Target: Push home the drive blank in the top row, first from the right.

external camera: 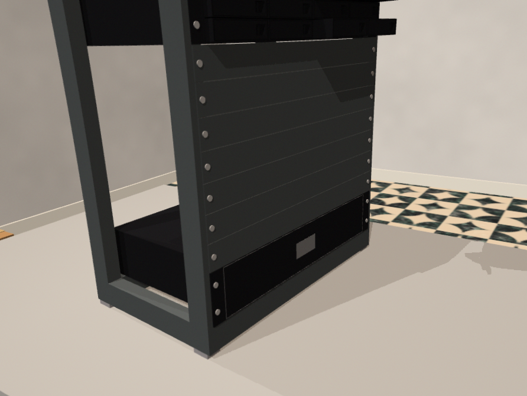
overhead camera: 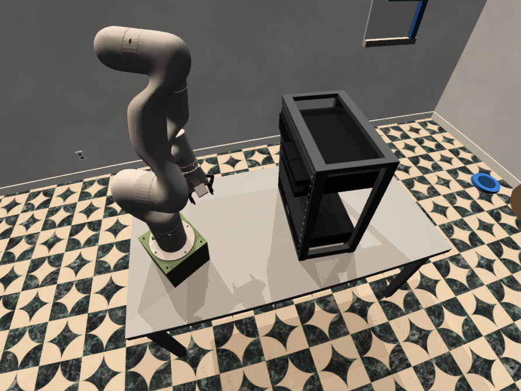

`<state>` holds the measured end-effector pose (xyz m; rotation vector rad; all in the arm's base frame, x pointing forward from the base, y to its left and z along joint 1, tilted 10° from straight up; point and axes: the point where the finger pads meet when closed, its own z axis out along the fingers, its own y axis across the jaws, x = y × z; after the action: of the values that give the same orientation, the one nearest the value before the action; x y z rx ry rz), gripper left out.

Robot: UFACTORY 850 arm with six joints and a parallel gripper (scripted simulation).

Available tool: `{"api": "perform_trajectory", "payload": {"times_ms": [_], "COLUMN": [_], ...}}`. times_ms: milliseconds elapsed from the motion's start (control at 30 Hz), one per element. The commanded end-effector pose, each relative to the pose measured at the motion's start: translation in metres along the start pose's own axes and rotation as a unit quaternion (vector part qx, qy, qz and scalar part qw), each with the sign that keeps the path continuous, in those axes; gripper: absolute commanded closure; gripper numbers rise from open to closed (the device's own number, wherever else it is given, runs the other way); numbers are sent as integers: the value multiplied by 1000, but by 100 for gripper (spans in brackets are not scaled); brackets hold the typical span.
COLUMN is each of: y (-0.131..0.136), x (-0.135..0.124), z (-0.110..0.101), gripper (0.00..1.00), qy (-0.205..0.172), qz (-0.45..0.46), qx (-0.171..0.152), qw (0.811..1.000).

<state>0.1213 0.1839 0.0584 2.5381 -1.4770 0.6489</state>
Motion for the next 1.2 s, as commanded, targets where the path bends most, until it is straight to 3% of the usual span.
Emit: {"api": "perform_trajectory", "payload": {"times_ms": [0, 300, 433, 500, 567, 833, 1067, 1167], "y": [13, 42, 47, 47, 47, 28, 15, -2], "x": [-7, -39, -57, -57, -65, -95, -103, -108], "z": [3, 2, -2, -2, -4, -17, -22, -27], "gripper": [0, 0, 0, 0, 0, 0, 0, 0], "qy": [-20, -116, -166, -166, -191, -291, -324, -353], "qz": [3, 30, 47, 47, 56, 102, 121, 140], "qx": [-31, -99, -114, -114, -117, -99, -79, -52], "qw": [999, 988, 978, 978, 973, 946, 935, 924]}}
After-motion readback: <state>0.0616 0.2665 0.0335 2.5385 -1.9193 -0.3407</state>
